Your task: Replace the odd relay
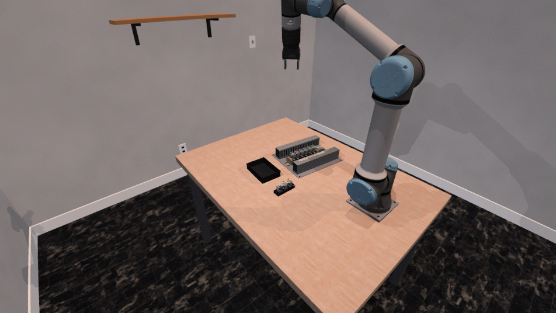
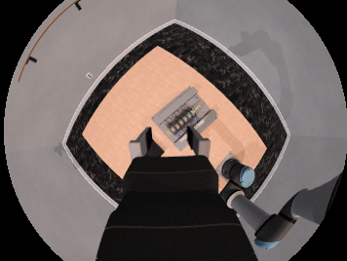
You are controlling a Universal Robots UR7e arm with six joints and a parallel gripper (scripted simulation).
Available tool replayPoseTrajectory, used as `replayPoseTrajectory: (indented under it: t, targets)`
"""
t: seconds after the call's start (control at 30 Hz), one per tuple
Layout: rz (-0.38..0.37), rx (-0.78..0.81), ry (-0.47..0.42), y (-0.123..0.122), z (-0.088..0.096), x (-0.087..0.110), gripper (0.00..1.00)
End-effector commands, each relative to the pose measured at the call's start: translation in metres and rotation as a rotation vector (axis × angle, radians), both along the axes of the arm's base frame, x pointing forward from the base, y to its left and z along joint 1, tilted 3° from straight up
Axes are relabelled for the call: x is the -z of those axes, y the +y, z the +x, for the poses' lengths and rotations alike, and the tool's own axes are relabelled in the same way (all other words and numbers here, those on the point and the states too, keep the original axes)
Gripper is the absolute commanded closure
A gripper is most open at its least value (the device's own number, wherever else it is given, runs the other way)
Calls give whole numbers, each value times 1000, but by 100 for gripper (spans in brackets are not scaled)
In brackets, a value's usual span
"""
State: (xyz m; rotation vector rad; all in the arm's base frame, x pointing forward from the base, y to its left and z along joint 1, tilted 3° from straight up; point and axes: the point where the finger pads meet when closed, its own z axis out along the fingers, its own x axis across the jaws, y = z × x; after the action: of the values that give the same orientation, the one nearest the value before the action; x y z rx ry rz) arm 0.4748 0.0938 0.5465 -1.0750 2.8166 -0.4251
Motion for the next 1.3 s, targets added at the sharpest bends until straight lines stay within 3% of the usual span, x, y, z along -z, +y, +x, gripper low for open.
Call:
replayPoseTrajectory:
  t: [0.0,0.37,0.53,0.93,1.1,1.27]
  targets:
    - [1,1,-4,-29,-6,-29,0]
    - [1,1,-4,-29,-6,-29,0]
    - [1,1,-4,-72,-16,-68,0]
    - [1,1,-4,-72,-16,-68,0]
    - [0,1,-4,-110,-24,-104,0]
    - [0,1,-4,-110,-24,-104,0]
